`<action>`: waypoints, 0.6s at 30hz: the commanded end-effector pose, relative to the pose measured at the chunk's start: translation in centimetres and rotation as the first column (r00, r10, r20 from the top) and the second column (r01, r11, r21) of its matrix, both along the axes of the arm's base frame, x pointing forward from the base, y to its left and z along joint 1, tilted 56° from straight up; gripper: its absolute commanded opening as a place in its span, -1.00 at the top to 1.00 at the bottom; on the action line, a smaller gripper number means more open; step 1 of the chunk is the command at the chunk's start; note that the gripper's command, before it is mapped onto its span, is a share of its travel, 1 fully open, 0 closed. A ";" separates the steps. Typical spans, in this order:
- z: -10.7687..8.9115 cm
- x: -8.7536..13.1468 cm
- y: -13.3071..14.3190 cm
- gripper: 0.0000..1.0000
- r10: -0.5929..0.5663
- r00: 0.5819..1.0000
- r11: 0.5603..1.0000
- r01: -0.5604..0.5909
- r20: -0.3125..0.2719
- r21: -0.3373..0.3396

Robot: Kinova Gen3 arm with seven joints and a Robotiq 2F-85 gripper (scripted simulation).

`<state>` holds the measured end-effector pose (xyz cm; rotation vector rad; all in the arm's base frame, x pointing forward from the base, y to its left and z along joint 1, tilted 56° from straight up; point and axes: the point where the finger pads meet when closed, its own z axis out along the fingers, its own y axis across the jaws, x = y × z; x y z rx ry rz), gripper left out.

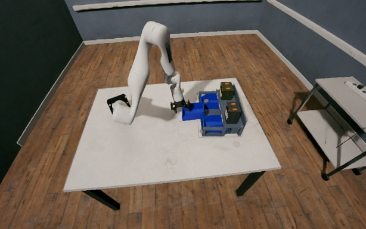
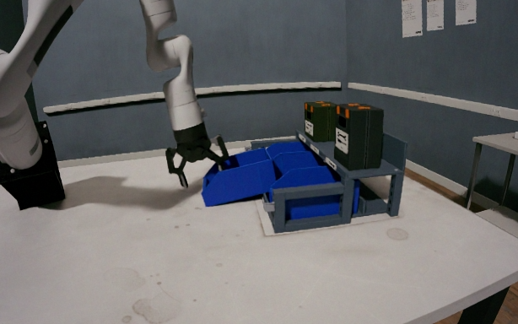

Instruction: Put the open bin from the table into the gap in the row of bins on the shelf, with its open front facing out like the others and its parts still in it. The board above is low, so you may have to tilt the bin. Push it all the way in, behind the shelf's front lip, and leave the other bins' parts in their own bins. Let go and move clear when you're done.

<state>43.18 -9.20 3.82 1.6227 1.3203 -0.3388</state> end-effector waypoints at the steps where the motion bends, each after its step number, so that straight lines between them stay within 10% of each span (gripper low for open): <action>1: 0.0 0.0 0.1 -1.00 0.001 1.000 1.000 -0.001 0.001 0.001; 2: 0.0 0.0 0.1 0.80 0.001 1.000 1.000 -0.001 0.001 0.001; 18: 0.0 0.0 0.1 0.80 0.001 1.000 1.000 -0.001 0.001 0.001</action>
